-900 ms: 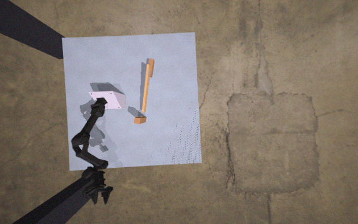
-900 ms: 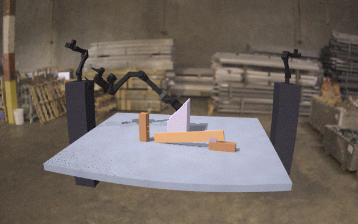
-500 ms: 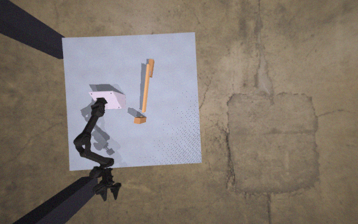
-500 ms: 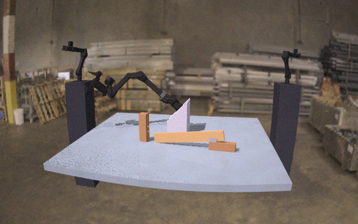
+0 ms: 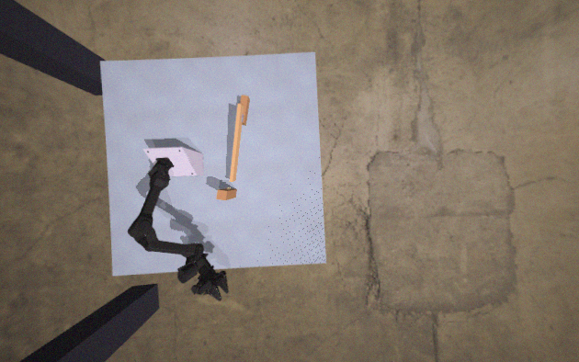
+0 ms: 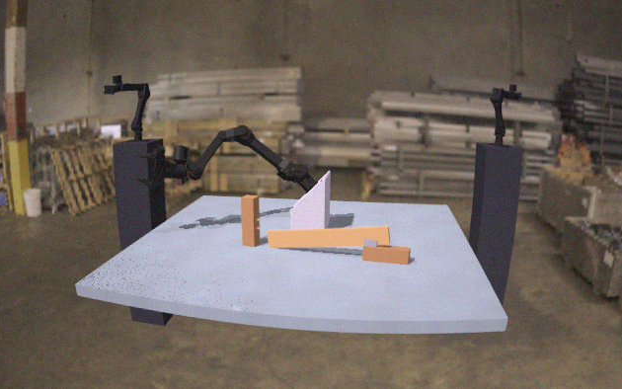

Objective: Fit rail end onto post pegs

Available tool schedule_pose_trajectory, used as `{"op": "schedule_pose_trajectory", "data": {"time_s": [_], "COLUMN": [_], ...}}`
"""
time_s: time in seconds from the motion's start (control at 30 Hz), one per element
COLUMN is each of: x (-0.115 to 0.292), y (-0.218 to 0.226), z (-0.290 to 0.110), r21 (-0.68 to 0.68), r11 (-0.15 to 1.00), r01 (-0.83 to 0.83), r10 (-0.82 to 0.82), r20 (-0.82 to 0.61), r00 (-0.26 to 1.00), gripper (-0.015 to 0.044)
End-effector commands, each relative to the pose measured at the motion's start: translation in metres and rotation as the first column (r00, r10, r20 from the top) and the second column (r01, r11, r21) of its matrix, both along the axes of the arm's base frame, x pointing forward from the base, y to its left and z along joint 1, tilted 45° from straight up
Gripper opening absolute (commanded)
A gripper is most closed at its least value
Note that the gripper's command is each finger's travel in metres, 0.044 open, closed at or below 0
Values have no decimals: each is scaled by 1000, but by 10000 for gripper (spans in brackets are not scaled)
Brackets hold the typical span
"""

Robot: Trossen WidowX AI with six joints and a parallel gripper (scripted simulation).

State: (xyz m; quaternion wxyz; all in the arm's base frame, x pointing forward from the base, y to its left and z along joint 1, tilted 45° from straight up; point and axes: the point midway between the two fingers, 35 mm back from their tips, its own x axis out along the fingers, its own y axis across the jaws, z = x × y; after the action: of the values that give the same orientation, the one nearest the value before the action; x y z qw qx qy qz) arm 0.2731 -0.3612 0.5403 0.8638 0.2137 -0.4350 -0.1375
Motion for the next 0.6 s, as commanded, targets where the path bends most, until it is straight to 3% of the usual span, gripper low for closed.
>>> {"op": "schedule_pose_trajectory", "data": {"time_s": [0.0, 0.3, 0.57], "x": [43, 135, 186], "y": [-7, 6, 60], "z": [-42, -166, -290], "r21": [78, 117, -47], "r11": [995, 967, 972], "r01": [62, 226, 230], "r10": [-51, -121, -136], "r20": [-129, -569, -912], "r00": [990, 813, 388], "gripper": [440, 440, 440]}}
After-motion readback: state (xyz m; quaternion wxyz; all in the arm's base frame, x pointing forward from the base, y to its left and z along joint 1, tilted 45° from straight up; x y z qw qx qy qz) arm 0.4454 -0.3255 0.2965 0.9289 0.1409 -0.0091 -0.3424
